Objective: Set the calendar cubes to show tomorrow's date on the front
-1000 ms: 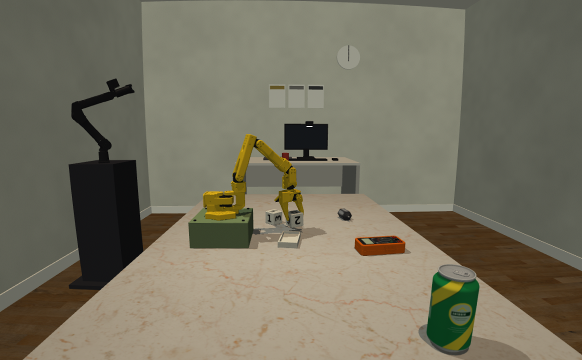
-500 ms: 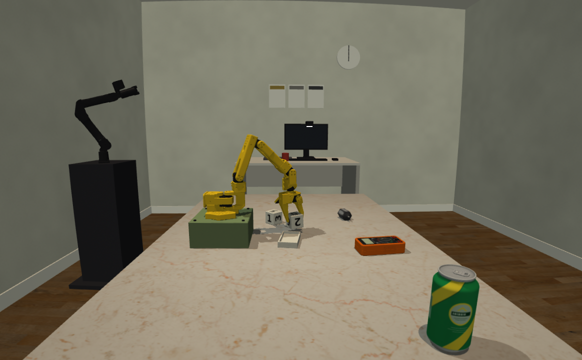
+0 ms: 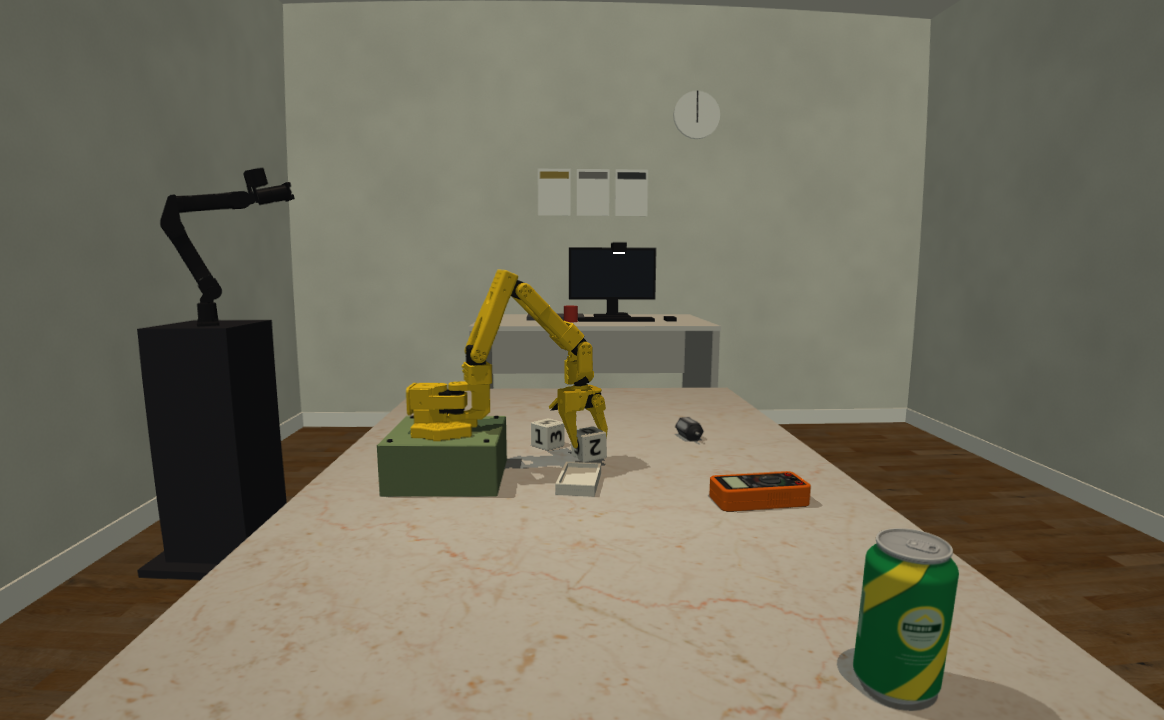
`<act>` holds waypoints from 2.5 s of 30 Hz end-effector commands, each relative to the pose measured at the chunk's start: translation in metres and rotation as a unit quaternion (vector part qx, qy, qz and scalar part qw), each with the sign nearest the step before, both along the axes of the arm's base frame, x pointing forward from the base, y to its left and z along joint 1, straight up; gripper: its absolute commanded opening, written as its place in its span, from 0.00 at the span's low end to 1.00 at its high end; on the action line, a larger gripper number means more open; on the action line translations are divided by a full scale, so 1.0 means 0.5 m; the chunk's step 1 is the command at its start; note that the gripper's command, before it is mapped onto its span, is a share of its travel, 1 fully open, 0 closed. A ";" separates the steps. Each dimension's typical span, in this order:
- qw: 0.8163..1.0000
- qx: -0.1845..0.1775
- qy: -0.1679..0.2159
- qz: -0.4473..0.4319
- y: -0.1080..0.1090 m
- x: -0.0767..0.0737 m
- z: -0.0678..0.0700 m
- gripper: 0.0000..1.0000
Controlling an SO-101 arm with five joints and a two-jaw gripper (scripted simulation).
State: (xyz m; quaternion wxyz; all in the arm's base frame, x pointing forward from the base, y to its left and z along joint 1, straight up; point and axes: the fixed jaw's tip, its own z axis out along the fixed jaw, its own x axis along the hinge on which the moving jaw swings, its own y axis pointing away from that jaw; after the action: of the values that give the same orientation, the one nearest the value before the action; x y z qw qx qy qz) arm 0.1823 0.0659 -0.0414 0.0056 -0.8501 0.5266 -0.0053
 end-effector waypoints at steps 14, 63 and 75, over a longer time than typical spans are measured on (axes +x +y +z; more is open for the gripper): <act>1.000 -0.001 0.005 0.004 0.001 -0.007 -0.016 0.00; 1.000 -0.001 0.005 0.004 0.001 -0.007 -0.022 0.31; 1.000 -0.001 0.005 0.004 0.001 -0.007 -0.022 0.35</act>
State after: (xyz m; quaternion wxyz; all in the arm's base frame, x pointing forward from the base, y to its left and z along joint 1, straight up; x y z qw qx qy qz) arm 0.1820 0.0658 -0.0503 0.0052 -0.8501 0.5266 -0.0050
